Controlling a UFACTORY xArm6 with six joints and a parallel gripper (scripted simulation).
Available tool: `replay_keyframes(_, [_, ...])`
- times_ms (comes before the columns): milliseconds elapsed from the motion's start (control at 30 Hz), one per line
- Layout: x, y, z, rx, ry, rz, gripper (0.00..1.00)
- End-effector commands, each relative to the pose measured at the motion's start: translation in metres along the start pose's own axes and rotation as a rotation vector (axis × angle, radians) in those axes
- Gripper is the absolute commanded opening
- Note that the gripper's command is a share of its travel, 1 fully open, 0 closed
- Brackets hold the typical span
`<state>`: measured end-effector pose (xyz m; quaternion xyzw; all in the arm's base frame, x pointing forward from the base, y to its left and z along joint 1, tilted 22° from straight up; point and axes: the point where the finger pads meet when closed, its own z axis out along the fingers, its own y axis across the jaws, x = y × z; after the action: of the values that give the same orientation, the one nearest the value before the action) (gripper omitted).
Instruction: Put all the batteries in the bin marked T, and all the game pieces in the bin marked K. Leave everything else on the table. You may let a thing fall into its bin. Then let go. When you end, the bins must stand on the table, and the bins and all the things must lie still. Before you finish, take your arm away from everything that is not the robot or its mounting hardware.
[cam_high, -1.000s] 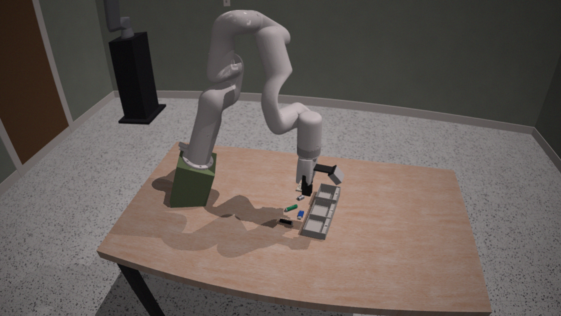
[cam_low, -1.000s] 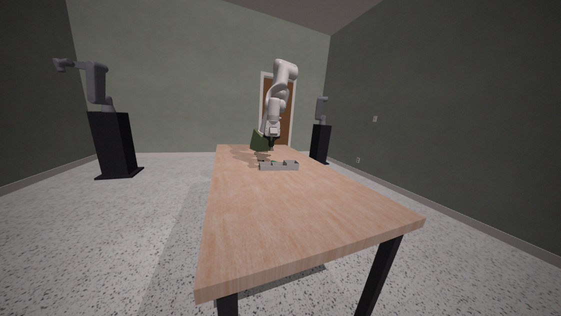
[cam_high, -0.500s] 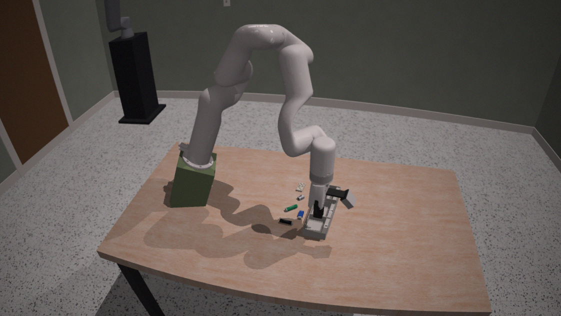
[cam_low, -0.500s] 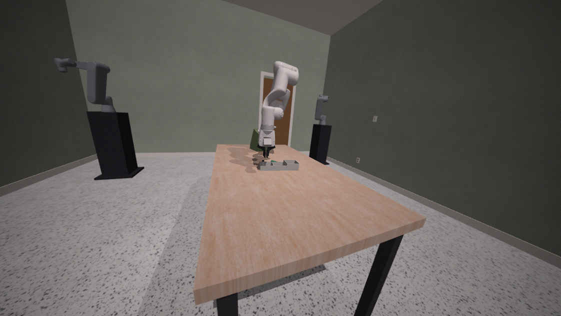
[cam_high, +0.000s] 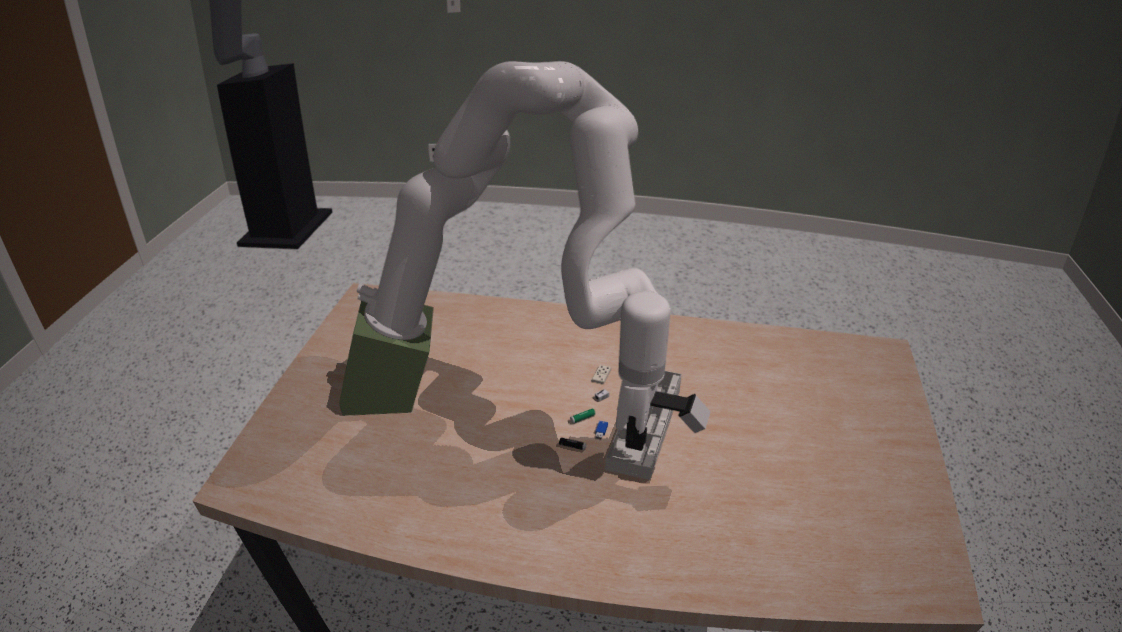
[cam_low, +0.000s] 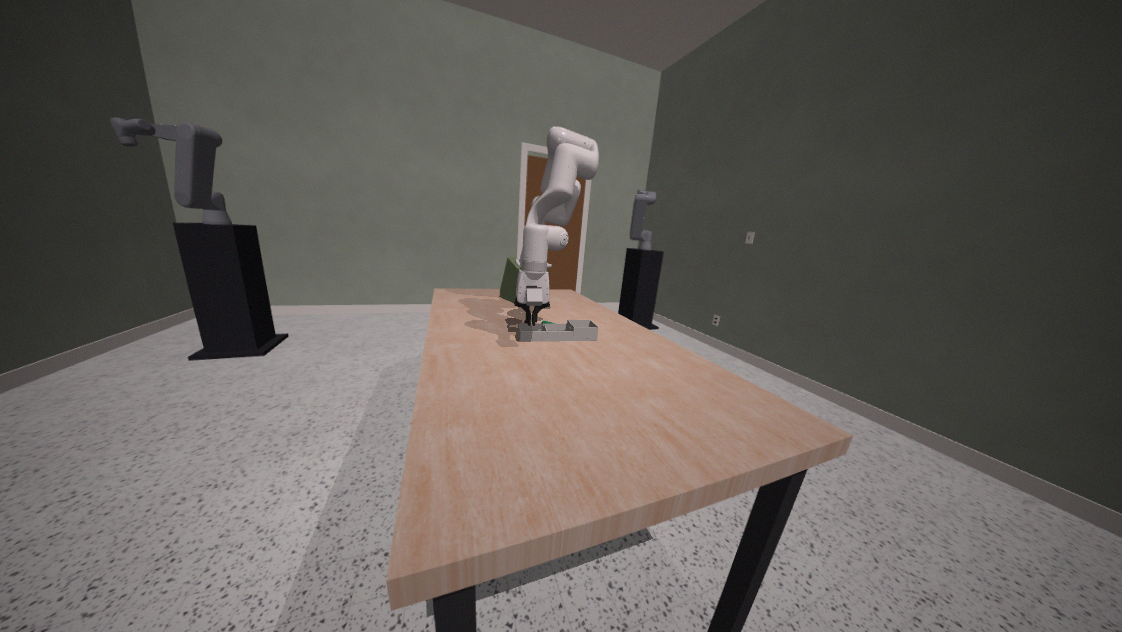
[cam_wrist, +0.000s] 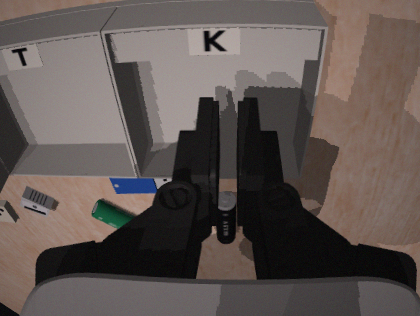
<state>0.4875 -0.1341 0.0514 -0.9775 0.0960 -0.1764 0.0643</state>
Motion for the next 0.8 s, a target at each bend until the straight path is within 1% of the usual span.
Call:
replay_keyframes(0, [0.002, 0.0, 0.006, 0.001, 0.005, 0.0, 0.07])
replay_keyframes(33, [0.002, 0.0, 0.006, 0.001, 0.005, 0.0, 0.07])
replay_keyframes(267, [0.002, 0.0, 0.025, 0.001, 0.005, 0.0, 0.07])
replay_keyframes(767, [0.002, 0.0, 0.025, 0.001, 0.005, 0.0, 0.07])
